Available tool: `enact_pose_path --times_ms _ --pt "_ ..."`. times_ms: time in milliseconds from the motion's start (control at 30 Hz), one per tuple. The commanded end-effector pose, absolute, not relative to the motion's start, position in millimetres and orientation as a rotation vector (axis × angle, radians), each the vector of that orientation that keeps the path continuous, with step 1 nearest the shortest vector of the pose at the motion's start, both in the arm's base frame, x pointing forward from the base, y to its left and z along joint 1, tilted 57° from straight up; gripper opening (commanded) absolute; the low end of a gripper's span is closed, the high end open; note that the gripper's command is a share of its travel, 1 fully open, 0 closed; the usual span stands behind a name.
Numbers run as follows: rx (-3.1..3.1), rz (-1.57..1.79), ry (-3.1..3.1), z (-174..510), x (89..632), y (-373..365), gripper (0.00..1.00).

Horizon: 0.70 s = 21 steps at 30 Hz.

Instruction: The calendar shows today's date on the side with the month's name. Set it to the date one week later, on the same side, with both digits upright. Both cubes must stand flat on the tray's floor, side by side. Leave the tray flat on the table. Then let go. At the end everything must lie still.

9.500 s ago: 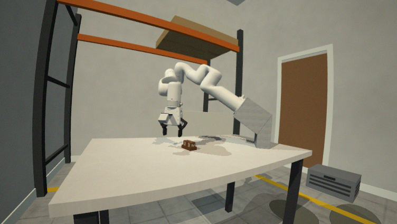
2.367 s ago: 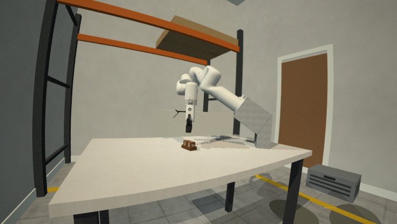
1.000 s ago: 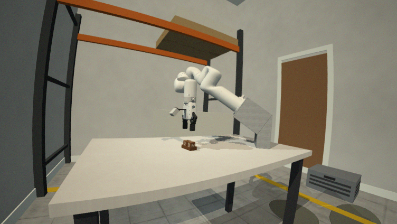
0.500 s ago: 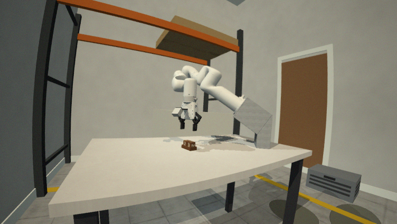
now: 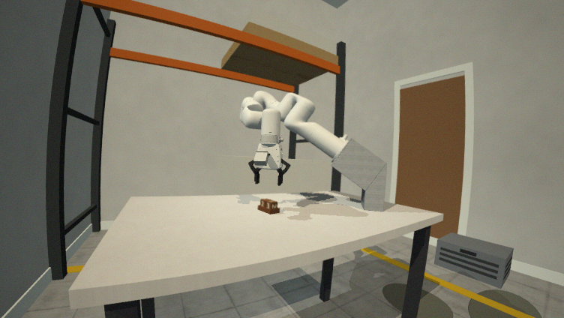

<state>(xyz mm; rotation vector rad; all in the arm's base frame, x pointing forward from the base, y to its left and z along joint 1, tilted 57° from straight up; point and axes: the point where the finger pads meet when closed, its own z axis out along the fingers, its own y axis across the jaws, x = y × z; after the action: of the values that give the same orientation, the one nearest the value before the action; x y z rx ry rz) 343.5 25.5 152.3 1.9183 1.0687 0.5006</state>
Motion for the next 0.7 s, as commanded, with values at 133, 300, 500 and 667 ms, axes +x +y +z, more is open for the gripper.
enact_pose_path --times_ms 133,300,500,667 --pt "1.730 0.334 1.318 146 347 44 1.00" --pt "1.622 0.254 1.433 143 348 54 1.00" --pt "1.501 0.169 1.548 139 348 65 1.00" --pt "1.393 0.098 1.638 135 348 74 1.00"
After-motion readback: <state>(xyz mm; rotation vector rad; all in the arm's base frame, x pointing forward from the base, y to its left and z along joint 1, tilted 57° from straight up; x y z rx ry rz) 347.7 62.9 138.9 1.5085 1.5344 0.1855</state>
